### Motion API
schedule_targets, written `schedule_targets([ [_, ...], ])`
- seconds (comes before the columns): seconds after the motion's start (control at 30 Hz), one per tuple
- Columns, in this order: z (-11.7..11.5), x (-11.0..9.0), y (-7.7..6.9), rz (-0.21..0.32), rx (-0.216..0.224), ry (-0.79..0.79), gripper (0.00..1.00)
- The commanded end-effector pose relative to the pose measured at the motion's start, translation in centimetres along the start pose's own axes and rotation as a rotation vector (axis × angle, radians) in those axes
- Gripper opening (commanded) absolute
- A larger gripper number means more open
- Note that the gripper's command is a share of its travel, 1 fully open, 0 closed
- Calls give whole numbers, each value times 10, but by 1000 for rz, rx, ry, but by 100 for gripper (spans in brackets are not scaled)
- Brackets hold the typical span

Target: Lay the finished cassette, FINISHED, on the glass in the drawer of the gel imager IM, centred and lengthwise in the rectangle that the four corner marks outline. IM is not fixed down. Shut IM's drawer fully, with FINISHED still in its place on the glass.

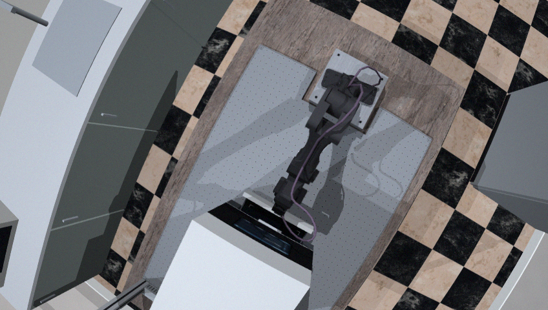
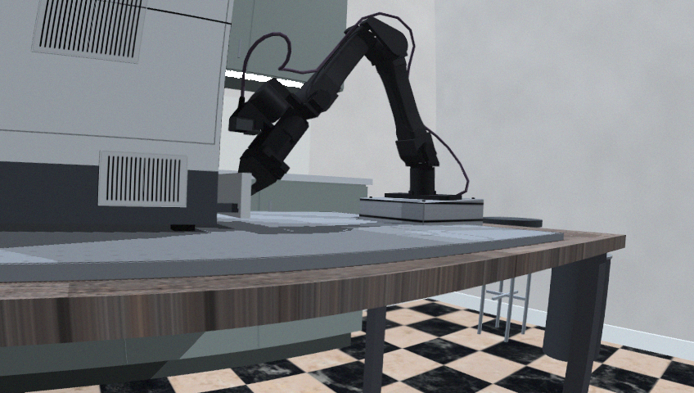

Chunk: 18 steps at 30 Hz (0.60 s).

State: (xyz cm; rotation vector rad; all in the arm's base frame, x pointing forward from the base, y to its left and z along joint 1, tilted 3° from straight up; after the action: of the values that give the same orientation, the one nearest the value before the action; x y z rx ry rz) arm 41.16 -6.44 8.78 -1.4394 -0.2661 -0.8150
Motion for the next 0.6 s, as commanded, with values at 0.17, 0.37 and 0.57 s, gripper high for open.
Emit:
schedule_targets([
  [0.17, 7, 16, 2, -59, 21, -2, 0],
  [0.37, 2, -7, 7, -114, 37, 3, 0],
  [0.57, 8, 14, 10, -176, 52, -2, 0],
])
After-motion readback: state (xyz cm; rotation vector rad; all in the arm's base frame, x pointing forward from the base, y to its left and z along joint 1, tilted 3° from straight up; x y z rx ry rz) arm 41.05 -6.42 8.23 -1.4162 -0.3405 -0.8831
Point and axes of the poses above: the point where the finger pads meet when closed, its own y axis out along the fingers, its own z axis across the jaws, x = y × z, the point moved 9 cm from there along -y, back along the fingers, and after that the axes turned 13 degrees about y, right-handed, at the moved point
